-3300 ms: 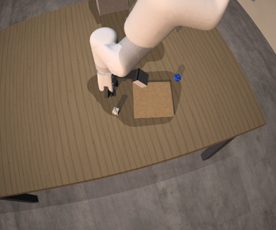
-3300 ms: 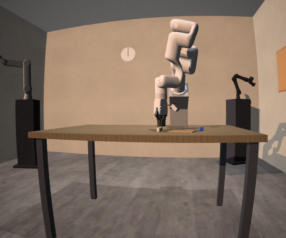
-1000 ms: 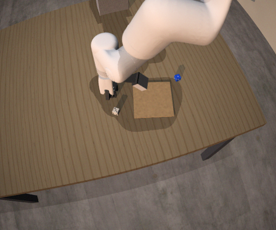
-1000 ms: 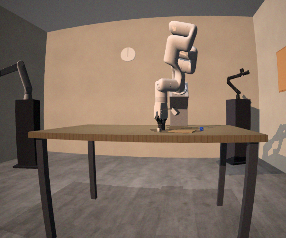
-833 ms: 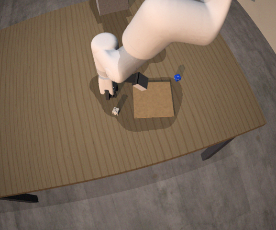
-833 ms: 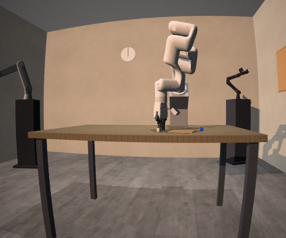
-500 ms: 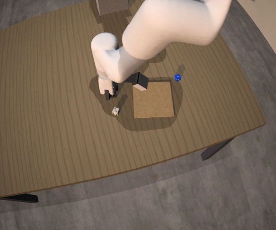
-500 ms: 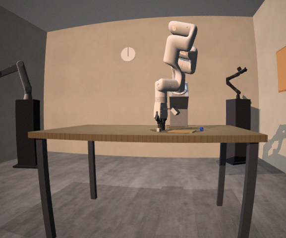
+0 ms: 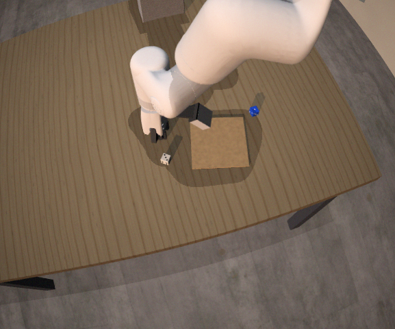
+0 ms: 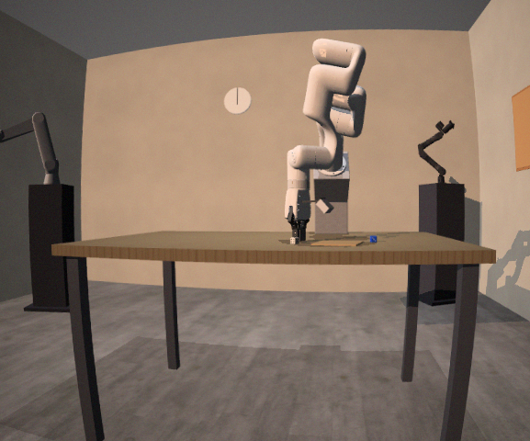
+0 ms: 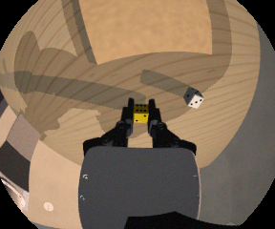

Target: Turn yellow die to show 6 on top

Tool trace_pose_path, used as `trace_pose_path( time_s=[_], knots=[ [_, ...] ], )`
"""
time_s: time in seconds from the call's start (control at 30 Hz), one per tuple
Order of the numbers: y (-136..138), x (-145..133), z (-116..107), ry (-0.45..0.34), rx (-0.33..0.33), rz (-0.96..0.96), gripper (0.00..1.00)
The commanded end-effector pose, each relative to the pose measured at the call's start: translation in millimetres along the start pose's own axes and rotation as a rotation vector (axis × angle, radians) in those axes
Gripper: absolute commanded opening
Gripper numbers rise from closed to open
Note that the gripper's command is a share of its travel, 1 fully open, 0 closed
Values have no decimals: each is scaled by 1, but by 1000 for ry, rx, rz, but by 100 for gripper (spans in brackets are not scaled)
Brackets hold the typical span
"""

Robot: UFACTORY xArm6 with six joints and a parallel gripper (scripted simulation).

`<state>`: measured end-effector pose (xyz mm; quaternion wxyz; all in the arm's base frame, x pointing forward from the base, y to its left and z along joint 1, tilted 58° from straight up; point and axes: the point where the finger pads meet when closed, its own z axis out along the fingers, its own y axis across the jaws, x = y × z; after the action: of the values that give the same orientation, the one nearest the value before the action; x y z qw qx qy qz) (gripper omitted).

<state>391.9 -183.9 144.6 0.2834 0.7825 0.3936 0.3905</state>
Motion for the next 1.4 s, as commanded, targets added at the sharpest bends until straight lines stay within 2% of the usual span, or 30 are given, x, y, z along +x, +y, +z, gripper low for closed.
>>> trace_pose_path(
  time_s=[0.0,0.2,0.27,0.47,0.67,0.93,1.37],
  knots=[
    [0,0,-6,0,-1,0,15],
    [0,0,-35,0,-1,0,15],
    [0,0,-35,0,-1,0,15],
    [0,0,-69,0,-1,0,15],
    [0,0,-90,0,-1,0,15],
    [0,0,-98,0,-1,0,15],
    [1,0,-99,0,-2,2,15]
  ],
)
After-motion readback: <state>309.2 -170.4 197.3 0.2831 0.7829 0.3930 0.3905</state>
